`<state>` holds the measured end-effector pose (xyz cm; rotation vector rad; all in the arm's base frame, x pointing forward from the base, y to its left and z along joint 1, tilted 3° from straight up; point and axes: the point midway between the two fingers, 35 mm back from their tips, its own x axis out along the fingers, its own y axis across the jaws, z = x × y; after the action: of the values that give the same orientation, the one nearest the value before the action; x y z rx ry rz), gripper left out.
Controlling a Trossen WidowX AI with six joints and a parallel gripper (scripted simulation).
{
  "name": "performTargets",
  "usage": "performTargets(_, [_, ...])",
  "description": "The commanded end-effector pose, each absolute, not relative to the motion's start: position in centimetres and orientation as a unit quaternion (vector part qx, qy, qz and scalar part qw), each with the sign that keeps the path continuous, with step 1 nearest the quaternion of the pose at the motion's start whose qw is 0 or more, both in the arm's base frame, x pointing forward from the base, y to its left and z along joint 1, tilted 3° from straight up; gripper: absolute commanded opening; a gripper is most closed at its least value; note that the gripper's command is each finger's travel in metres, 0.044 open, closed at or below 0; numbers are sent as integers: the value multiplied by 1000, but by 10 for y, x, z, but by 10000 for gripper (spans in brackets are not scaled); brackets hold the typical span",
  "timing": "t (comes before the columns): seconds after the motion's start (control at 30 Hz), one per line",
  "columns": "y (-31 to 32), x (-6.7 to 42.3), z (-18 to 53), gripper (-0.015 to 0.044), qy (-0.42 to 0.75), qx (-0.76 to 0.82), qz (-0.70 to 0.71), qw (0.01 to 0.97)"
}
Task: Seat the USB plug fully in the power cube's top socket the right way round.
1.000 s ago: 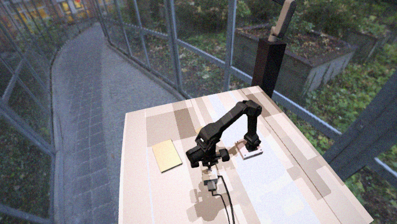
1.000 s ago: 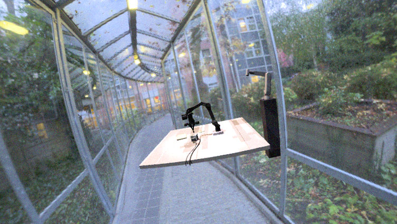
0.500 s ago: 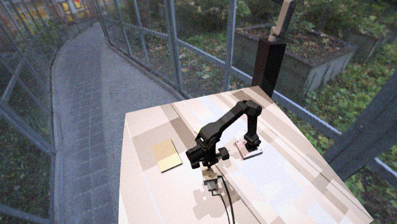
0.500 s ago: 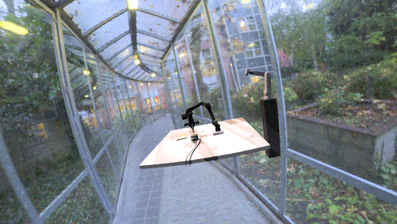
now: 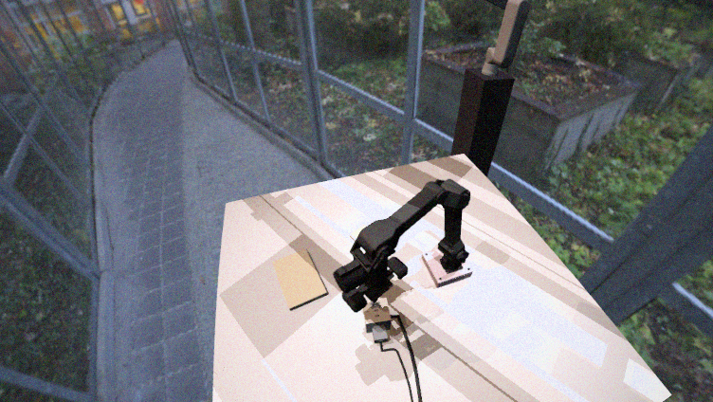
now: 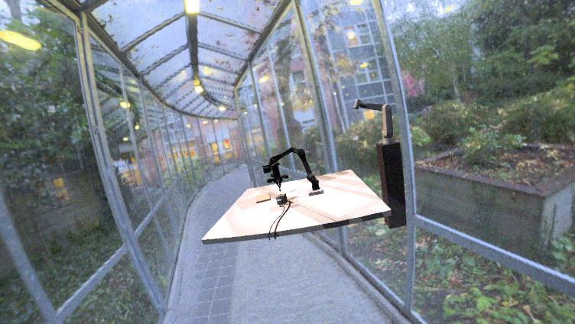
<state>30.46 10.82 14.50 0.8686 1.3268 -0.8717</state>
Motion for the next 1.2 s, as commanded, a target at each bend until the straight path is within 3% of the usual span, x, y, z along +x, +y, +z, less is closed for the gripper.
performTargets(0.0, [108,304,144,0,596,345,-349,636])
performTargets(1.17, [108,304,145,0,689,28,-50,723])
